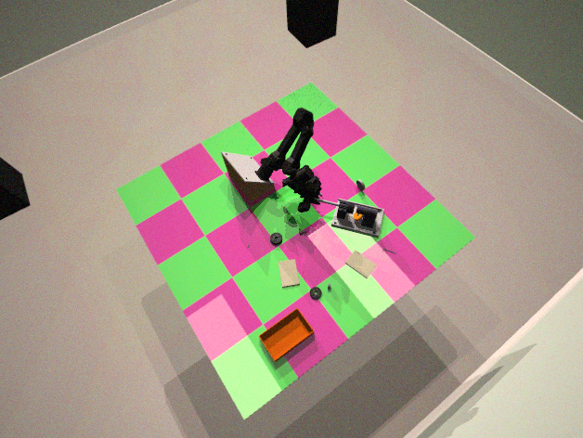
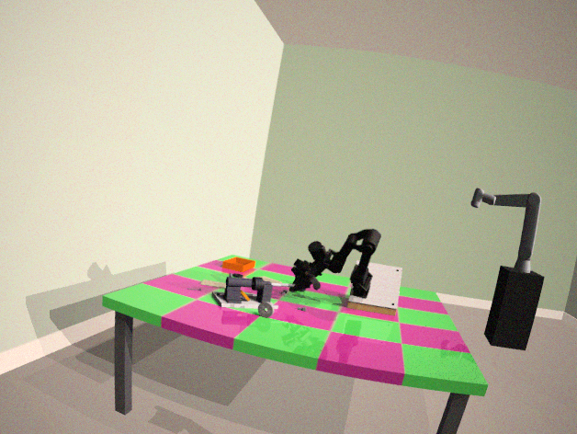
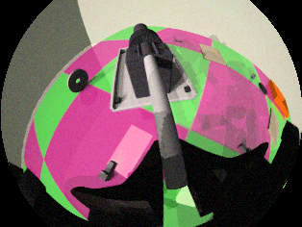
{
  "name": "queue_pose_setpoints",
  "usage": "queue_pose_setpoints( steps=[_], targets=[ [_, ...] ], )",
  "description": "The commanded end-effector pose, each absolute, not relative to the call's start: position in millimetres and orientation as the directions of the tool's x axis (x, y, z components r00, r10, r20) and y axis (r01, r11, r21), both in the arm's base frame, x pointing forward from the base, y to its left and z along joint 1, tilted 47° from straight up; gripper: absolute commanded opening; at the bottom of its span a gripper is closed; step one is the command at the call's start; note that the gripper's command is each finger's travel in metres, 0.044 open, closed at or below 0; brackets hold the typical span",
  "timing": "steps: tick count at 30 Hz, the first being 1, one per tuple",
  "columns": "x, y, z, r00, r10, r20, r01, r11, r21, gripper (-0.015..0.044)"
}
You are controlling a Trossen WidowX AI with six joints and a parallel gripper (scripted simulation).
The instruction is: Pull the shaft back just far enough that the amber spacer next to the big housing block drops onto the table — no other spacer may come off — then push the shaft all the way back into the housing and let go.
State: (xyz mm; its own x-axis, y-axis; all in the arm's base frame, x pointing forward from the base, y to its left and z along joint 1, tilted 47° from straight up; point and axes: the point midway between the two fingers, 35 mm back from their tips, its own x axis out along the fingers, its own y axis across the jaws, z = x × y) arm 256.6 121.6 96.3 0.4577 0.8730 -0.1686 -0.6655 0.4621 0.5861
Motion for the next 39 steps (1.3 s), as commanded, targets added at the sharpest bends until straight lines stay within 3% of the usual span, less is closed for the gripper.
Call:
queue_pose_setpoints(
  steps=[1,39],
  targets=[
    [256.0,121.0,96.5,0.457,0.873,-0.167,-0.669,0.462,0.582,0.0000],
    [259.5,123.5,98.3,0.457,0.873,-0.167,-0.670,0.462,0.582,0.0000]
  ],
)
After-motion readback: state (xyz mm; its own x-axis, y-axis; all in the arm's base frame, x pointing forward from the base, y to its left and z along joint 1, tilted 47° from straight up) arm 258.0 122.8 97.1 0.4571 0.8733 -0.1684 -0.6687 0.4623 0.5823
